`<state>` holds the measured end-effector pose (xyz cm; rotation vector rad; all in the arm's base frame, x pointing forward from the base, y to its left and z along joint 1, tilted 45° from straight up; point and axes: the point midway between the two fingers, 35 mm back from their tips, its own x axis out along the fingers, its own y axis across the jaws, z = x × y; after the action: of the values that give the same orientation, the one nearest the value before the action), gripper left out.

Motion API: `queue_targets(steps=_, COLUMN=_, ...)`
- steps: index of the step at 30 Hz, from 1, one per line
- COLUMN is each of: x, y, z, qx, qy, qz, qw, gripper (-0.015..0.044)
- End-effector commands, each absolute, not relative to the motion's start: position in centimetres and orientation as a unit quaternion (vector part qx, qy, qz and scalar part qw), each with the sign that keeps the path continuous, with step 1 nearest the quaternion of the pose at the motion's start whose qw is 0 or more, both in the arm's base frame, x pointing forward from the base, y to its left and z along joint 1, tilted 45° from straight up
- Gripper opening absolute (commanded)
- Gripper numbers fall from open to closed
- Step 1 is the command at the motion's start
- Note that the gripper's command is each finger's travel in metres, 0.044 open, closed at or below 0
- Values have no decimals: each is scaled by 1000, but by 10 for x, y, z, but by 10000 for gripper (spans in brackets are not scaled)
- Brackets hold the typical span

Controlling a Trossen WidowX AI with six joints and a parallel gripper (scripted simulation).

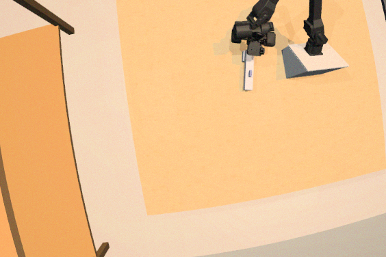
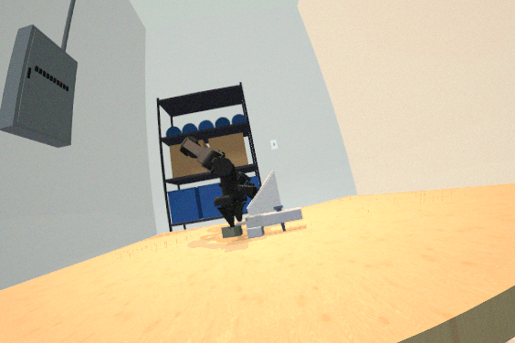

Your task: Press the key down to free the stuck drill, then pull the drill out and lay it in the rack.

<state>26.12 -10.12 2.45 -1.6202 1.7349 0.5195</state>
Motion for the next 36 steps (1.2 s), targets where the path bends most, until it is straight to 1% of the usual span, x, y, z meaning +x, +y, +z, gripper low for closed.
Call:
queue_targets(steps=1, x=259, y=-105, z=17, qx=-626, qy=670, qz=203, qw=343, gripper=440)
queue_targets(steps=21, x=259, y=-118, z=-4, qx=-626, qy=671, qz=203, qw=342, gripper=440)
queue_targets(steps=36, x=261, y=-117, z=-2, qx=-625, qy=670, qz=200, qw=347, gripper=46)
